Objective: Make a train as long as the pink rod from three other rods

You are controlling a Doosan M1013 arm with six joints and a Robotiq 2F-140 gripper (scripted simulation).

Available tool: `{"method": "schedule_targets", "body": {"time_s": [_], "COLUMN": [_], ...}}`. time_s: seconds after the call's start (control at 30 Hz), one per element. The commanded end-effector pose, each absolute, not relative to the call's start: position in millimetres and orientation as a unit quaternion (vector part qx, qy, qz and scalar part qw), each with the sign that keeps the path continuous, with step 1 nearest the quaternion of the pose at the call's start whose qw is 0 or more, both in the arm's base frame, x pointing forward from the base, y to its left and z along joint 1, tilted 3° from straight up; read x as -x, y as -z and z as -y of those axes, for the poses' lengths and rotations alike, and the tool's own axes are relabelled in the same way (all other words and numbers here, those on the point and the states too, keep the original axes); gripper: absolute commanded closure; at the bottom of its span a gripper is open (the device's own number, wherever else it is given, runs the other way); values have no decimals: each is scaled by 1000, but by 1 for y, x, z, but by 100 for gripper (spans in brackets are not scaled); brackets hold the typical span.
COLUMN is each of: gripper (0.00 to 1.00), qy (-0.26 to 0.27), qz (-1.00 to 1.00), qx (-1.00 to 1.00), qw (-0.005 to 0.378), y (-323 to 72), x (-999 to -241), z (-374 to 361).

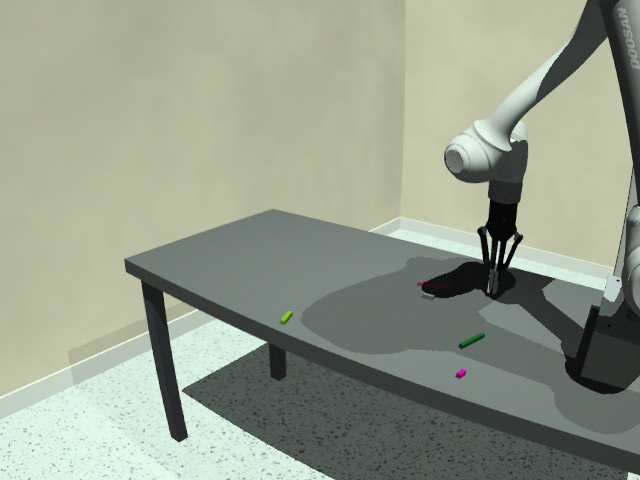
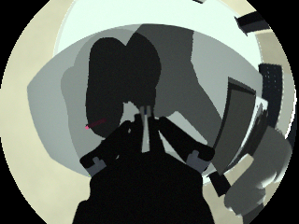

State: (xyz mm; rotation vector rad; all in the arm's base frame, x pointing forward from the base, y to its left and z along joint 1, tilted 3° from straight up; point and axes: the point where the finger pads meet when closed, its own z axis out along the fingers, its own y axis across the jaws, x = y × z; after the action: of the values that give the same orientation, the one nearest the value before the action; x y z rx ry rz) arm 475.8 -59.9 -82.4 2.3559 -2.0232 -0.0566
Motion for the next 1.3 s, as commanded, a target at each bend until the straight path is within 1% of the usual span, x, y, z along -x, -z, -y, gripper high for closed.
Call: {"method": "schedule_targets", "body": {"time_s": [0.0, 1.27], "gripper": [88, 88], "qy": [16, 16], "qz": [650, 650], "qx": [-760, -760], "qw": [18, 18], "y": [83, 93], "x": [-478, -478], "z": [60, 61]}}
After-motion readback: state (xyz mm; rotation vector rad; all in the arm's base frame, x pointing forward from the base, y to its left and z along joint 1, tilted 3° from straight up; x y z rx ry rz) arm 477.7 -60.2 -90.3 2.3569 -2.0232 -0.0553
